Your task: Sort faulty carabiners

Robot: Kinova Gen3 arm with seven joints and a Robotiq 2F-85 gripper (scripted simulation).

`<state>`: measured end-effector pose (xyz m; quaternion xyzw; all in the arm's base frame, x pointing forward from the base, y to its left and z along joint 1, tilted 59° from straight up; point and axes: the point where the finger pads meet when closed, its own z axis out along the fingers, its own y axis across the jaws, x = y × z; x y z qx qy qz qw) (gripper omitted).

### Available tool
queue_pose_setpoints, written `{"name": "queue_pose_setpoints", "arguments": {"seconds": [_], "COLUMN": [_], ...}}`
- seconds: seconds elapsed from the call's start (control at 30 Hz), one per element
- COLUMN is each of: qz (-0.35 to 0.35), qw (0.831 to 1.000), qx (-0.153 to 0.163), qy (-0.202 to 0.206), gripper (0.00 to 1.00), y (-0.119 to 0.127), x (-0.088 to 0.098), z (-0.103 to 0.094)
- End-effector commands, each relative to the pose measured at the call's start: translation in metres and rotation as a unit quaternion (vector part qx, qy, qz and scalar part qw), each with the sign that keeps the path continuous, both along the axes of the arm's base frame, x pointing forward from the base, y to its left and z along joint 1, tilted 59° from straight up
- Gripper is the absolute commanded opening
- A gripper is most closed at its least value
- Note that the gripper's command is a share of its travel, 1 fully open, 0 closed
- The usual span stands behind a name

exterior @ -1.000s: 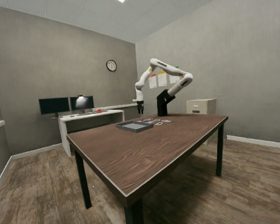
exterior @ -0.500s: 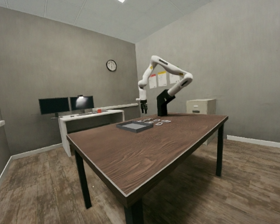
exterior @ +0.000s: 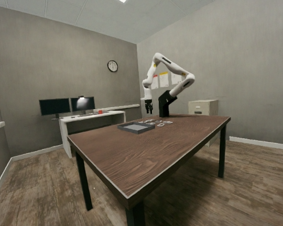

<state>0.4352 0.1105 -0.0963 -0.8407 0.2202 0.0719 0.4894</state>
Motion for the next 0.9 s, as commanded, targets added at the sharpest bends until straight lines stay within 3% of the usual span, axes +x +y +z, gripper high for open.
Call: {"name": "queue_pose_setpoints", "arguments": {"seconds": [0.0,0.17,0.2,0.73,0.77,0.87], "qz": [0.003,0.003,0.005,0.005,0.006,0.006], "qw": [1.0,1.0,1.0,1.0,1.0,1.0], "qx": [-0.008,-0.008,-0.007,-0.007,-0.007,-0.007], "qy": [-0.005,-0.005,0.0,0.0,0.0,0.0], "gripper": [1.0,1.0,1.0,1.0,1.0,1.0], "y": [-0.004,-0.004,0.026,0.026,0.068,0.068], "x": [0.002,0.002,0.004,0.004,0.009,0.009], "z": [0.004,0.004,0.003,0.003,-0.024,-0.024]}}
